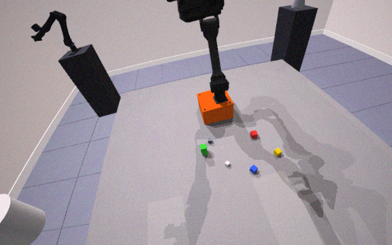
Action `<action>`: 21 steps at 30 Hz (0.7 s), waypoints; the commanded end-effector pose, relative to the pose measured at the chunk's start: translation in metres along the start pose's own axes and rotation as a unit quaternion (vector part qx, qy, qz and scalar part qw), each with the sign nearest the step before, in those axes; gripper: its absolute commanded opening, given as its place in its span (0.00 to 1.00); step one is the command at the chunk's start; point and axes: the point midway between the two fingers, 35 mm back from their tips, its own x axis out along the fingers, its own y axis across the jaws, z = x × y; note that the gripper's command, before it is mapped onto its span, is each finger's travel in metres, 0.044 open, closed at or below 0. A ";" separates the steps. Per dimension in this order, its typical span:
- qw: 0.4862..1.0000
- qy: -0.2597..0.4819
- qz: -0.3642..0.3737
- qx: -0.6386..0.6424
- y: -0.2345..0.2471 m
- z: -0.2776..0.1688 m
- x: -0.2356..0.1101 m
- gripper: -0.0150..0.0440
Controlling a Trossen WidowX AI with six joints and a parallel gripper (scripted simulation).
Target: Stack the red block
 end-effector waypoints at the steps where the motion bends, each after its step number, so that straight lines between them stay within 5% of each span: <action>1: 0.995 0.052 -0.078 -0.043 -0.060 -0.034 0.001 1.00; 7: 0.957 0.154 -0.206 -0.133 -0.157 -0.086 -0.024 1.00; 12: 0.866 0.284 -0.332 -0.242 -0.255 -0.128 -0.087 1.00; 21: 0.579 0.534 -0.473 -0.395 -0.374 -0.148 -0.265 1.00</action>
